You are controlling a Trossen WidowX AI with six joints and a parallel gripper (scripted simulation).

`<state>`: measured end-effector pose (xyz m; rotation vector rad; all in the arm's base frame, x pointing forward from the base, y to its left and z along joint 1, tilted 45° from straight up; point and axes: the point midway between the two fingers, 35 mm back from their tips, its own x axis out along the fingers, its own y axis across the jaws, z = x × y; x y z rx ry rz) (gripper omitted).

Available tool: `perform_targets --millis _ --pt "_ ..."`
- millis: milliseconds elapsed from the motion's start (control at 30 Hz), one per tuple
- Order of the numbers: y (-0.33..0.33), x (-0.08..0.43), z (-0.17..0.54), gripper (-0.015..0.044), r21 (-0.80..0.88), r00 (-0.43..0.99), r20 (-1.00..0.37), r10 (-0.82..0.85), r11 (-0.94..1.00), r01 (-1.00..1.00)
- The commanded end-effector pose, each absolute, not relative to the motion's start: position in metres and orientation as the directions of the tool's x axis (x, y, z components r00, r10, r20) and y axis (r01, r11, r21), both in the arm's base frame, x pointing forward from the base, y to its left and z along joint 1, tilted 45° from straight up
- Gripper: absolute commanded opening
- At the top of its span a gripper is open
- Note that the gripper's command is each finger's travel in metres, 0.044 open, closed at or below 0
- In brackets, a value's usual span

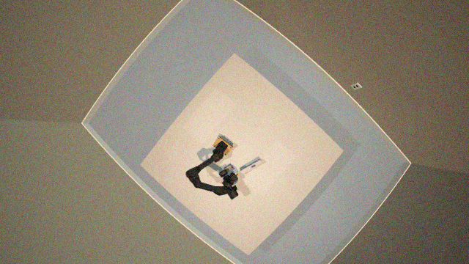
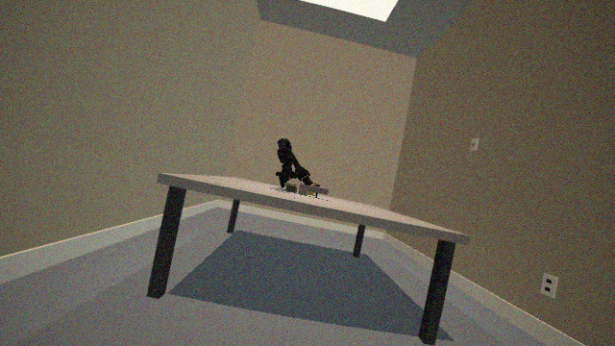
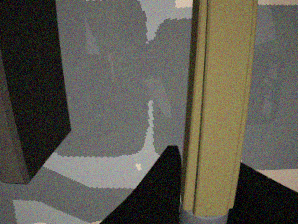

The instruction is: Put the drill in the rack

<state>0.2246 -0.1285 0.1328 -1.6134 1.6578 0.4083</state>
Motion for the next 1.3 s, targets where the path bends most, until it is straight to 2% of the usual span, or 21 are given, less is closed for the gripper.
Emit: perform_targets --millis 0,1267 --pt "-0.128 0.225 0.137 0.0000 -0.292 0.115 -0.707 -0.698 0.140 -0.946" --pt "-0.112 0.219 0.142 0.0000 -0.291 0.114 -0.708 -0.697 0.140 -0.946"
